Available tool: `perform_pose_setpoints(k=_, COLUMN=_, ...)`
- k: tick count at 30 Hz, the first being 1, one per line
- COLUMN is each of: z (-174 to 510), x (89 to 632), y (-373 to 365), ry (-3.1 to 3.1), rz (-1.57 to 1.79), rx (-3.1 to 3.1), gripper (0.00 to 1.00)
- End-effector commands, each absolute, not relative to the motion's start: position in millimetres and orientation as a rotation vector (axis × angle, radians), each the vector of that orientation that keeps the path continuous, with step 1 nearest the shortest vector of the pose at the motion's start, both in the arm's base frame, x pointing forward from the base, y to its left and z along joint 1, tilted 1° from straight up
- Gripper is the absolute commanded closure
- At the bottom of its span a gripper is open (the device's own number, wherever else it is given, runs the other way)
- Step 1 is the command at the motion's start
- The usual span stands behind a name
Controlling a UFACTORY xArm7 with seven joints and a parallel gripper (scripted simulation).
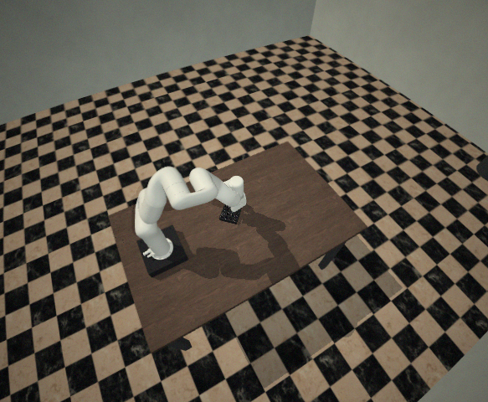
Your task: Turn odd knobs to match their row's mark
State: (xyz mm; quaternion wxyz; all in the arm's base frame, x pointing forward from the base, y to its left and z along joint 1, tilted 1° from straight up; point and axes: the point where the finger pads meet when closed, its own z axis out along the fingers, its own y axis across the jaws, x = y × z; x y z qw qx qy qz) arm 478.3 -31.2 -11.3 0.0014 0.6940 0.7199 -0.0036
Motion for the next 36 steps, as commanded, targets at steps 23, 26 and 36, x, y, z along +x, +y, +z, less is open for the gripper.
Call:
perform_pose_setpoints(k=23, z=-9.8, x=480.0, y=-31.2, ry=1.495, rz=-0.007, rx=2.75, gripper=0.92)
perform_pose_setpoints(k=26, z=-9.8, x=480.0, y=-31.2, ry=1.465, rz=-0.006, rx=2.766, gripper=0.92)
perform_pose_setpoints(k=36, z=-9.7, x=480.0, y=-31.2, ry=1.209, rz=-0.005, rx=2.887, gripper=0.92)
